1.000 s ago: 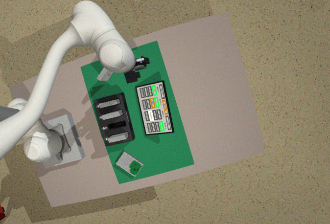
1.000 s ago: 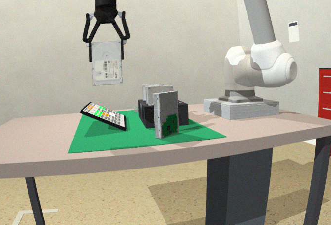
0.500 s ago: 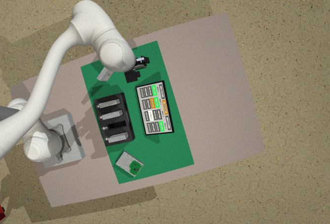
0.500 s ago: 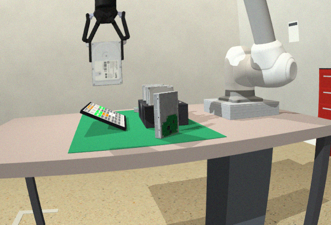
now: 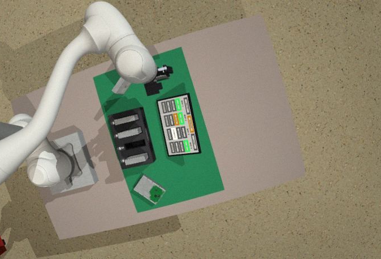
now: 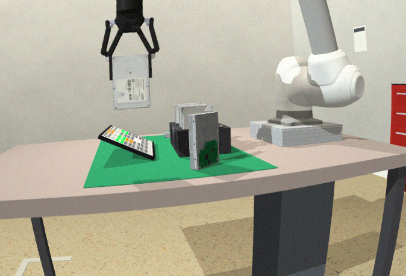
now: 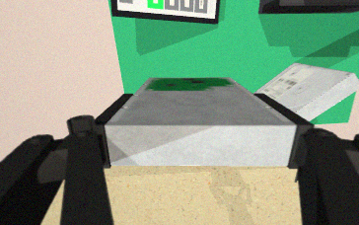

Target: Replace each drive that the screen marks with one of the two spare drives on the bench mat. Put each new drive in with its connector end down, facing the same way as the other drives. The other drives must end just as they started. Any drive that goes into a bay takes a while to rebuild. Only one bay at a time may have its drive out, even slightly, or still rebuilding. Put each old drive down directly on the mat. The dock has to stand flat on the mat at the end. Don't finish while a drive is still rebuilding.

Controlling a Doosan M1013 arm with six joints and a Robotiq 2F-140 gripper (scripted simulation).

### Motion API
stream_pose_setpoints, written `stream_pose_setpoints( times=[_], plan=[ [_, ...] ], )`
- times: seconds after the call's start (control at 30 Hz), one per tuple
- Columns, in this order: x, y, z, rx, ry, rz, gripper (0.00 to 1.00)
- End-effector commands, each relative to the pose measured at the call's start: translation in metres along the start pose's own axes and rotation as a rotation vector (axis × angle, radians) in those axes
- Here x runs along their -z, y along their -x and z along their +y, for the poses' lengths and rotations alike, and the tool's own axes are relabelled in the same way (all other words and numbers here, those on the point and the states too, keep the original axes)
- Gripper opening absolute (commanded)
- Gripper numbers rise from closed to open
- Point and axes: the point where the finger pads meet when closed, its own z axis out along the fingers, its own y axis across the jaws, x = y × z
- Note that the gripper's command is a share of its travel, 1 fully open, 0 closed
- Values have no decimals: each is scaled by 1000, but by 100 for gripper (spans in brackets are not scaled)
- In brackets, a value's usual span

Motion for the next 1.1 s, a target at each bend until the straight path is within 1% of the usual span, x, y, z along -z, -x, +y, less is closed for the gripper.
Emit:
stream_pose_setpoints(
  times=[0.0, 0.37, 0.43, 0.93, 1.0, 1.07],
  plan=[
    [-4, 0, 0, 0, -1, -1, 10],
    [-31, 0, 0, 0, -1, -1, 10],
    [-31, 0, 0, 0, -1, -1, 10],
    [-79, 0, 0, 0, -1, -1, 10],
    [-79, 0, 0, 0, -1, -1, 10],
    [-85, 0, 0, 0, -1, -1, 10]
  ],
)
